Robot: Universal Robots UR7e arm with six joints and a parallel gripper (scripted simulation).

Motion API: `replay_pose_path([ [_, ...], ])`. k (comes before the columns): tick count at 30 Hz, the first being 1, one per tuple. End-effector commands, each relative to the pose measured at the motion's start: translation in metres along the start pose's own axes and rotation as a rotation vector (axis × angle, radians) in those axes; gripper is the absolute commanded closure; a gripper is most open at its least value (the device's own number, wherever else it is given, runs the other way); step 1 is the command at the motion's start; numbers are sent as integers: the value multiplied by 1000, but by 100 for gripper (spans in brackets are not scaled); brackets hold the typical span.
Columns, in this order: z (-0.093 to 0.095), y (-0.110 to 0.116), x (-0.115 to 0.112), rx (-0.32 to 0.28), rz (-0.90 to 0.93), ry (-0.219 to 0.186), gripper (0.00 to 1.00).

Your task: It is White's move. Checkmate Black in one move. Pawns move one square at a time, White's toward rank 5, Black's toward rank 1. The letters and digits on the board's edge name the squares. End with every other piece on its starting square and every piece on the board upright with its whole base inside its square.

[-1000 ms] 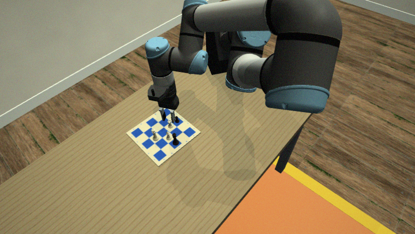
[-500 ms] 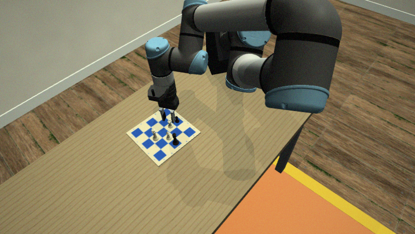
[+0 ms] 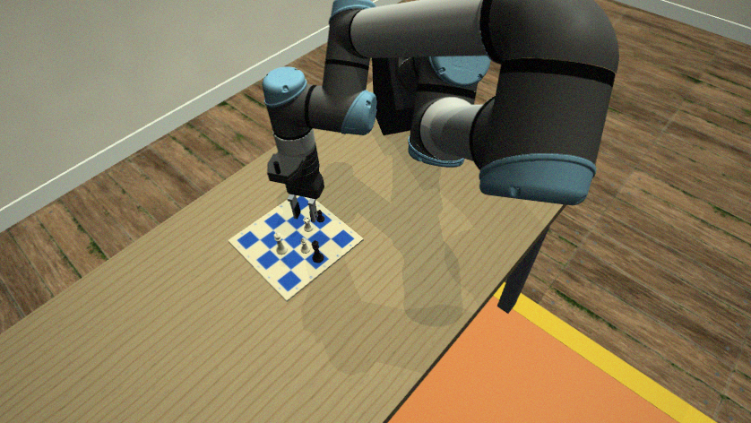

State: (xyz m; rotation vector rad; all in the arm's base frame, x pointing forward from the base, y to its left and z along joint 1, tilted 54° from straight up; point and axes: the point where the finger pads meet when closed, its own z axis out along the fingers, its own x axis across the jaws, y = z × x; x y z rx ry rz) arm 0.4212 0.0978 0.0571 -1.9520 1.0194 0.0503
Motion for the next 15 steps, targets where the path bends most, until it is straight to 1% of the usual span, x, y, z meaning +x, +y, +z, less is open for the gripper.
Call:
replay_pose_path([
  [1,0,0,0,0,0,1,27],
  [10,0,0,0,0,0,1,27],
  [15,5,0,0,0,0,1,27],
])
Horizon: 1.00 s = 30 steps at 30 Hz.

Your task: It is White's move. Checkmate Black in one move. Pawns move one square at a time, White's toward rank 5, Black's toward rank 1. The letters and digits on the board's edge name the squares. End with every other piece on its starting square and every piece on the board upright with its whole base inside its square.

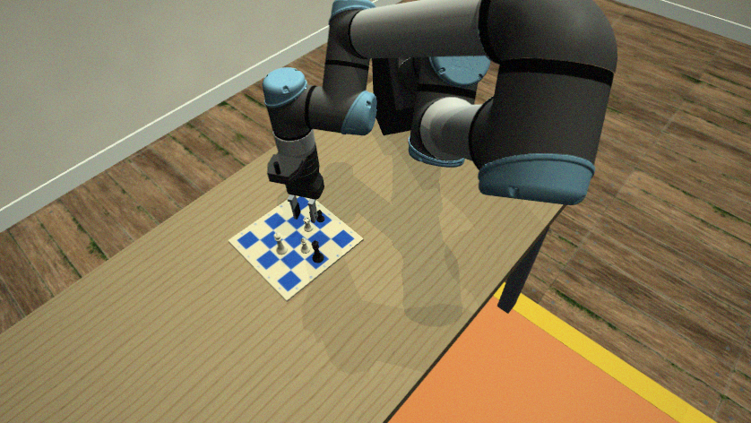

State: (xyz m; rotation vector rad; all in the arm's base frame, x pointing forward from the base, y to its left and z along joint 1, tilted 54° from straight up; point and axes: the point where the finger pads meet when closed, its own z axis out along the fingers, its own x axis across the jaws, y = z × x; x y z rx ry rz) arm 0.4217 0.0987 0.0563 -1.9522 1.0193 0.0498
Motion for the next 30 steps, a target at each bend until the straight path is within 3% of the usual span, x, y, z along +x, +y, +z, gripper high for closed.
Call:
replay_pose_path([
  [1,5,0,0,0,0,0,27],
  [17,28,0,0,0,0,0,27],
  [30,30,0,0,0,0,0,27],
])
